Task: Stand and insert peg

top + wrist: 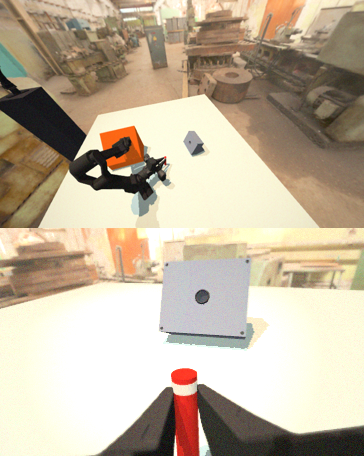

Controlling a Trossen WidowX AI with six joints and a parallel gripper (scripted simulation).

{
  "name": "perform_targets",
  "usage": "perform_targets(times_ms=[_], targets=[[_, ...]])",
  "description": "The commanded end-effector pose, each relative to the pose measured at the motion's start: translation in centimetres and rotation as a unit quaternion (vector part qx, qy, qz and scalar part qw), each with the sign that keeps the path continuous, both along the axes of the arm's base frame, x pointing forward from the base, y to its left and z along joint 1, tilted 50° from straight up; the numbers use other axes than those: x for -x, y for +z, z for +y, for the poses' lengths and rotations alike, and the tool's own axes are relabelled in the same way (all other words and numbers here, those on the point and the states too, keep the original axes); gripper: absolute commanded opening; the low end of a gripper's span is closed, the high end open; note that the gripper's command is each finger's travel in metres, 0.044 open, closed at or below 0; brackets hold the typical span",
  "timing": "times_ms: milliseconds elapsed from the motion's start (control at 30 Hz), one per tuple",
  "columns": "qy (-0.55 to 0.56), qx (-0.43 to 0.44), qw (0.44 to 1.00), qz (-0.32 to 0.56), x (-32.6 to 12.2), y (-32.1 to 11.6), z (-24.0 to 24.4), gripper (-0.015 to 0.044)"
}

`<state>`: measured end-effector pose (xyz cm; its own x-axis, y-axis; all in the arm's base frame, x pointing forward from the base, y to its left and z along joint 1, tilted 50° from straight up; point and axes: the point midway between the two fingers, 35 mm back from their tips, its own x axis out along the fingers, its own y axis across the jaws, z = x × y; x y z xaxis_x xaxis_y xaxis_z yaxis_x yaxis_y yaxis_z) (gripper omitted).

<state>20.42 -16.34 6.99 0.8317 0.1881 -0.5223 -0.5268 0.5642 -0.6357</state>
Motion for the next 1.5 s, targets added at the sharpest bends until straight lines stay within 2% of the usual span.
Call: perform_targets(times_ms=[0,1467], targets=[[0.000,0.000,1.000,0.000,0.14,-0.10,-0.20,0.0051],[0.010,-0.019,1.000,-0.020,0.67,0.00,-0.54,0.0051]])
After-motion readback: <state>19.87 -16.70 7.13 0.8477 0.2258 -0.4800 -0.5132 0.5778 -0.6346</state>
